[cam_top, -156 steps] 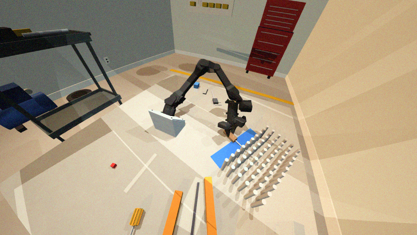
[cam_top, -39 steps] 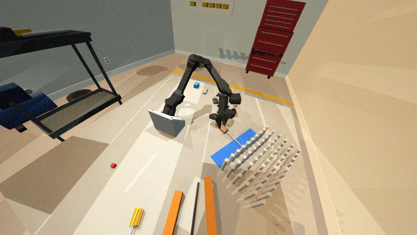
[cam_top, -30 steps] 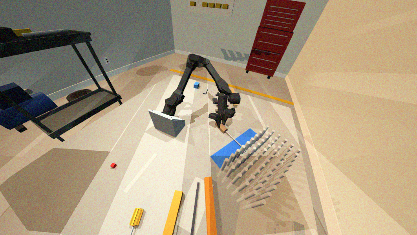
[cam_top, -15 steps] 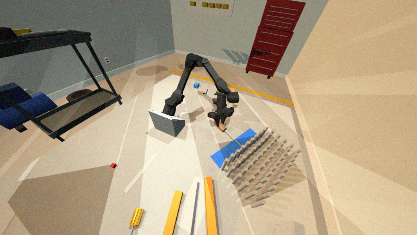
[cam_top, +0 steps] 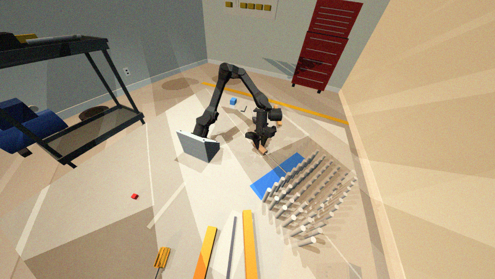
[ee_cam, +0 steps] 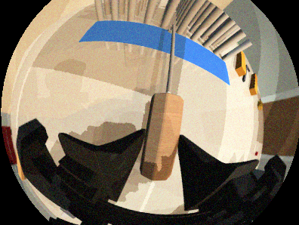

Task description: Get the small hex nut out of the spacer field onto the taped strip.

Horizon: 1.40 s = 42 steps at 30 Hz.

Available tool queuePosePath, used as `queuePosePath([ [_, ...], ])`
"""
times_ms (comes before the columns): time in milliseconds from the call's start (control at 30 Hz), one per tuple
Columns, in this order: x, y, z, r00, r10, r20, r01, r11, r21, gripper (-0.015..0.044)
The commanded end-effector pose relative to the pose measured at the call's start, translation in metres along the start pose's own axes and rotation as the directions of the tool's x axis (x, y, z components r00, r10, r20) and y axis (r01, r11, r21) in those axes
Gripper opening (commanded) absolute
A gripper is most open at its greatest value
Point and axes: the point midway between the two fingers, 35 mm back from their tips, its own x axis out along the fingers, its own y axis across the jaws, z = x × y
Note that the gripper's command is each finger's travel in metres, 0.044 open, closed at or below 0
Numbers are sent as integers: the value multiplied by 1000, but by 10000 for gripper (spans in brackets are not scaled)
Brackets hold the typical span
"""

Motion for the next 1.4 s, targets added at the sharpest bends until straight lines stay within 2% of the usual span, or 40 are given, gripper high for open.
queuePosePath([
  [0, -2, -2, -4, 1000, -3, 1, 3, 1000, 5, 0],
  [1133, -19, -3, 3, 1000, 2, 3, -2, 1000, 1, 0],
  [1367, -30, -5, -10, 1000, 2, 3, -2, 1000, 1, 0],
])
